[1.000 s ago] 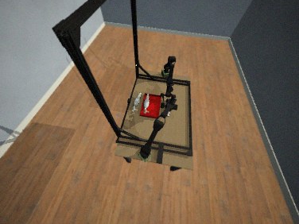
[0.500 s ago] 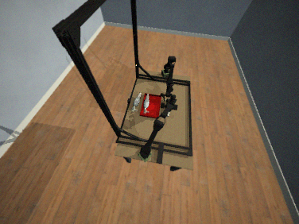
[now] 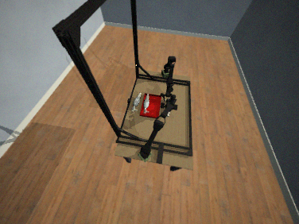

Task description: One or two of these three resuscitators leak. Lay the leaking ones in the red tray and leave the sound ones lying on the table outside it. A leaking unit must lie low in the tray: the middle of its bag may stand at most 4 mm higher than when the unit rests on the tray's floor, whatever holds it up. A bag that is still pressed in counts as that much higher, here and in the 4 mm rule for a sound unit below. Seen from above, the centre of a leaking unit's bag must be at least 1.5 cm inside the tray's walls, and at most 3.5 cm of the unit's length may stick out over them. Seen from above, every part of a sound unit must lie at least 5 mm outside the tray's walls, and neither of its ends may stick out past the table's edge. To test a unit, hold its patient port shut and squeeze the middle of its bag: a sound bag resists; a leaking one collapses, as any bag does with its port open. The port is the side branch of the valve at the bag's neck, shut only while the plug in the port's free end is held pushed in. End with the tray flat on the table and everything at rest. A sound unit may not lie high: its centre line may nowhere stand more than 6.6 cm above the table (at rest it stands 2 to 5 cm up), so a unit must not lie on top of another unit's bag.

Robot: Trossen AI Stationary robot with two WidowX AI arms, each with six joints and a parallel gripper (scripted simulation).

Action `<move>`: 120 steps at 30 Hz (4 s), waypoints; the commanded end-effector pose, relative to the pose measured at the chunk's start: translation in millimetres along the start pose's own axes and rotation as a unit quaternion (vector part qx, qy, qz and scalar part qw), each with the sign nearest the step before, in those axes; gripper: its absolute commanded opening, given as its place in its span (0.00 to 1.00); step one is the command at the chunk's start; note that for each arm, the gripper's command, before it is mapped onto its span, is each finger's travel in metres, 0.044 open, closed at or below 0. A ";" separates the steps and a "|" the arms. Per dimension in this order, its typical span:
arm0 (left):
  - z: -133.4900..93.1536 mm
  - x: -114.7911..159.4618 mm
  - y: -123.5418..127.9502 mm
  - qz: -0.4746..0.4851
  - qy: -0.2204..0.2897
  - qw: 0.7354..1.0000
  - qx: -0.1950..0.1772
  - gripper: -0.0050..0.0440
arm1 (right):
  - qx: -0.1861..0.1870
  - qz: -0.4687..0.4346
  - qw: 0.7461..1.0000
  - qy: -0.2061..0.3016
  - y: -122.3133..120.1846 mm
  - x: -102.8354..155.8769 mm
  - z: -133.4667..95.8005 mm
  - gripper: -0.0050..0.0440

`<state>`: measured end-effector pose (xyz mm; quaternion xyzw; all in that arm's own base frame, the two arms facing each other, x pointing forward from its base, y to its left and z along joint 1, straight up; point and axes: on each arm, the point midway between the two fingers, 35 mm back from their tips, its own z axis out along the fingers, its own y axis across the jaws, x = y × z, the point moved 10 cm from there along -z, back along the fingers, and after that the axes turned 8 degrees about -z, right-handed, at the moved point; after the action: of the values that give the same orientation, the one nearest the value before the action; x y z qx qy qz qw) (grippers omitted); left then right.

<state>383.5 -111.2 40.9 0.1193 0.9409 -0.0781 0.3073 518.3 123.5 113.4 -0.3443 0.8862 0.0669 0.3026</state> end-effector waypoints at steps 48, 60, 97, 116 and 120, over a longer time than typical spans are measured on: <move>0.2 0.3 0.4 0.000 0.001 1.000 -0.001 0.10 | -0.002 0.001 1.000 0.001 0.7 0.2 0.6 1.00; 0.2 0.3 0.4 0.000 0.001 1.000 -0.001 0.10 | -0.002 0.001 1.000 0.001 0.7 0.2 0.6 1.00; 0.0 -0.5 -0.2 0.002 -0.001 1.000 0.000 1.00 | -0.002 0.001 1.000 0.001 0.6 0.3 0.7 1.00; 0.2 -0.2 -0.1 0.001 0.000 1.000 0.000 1.00 | -0.002 0.001 1.000 0.001 0.7 0.2 0.4 1.00; 0.2 -0.2 -0.1 0.001 0.000 1.000 0.000 1.00 | -0.002 0.001 1.000 0.001 0.7 0.2 0.4 1.00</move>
<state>383.5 -111.5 40.9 0.1204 0.9407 -0.0779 0.3073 518.1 124.0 113.3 -0.3447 0.8861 0.0682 0.3023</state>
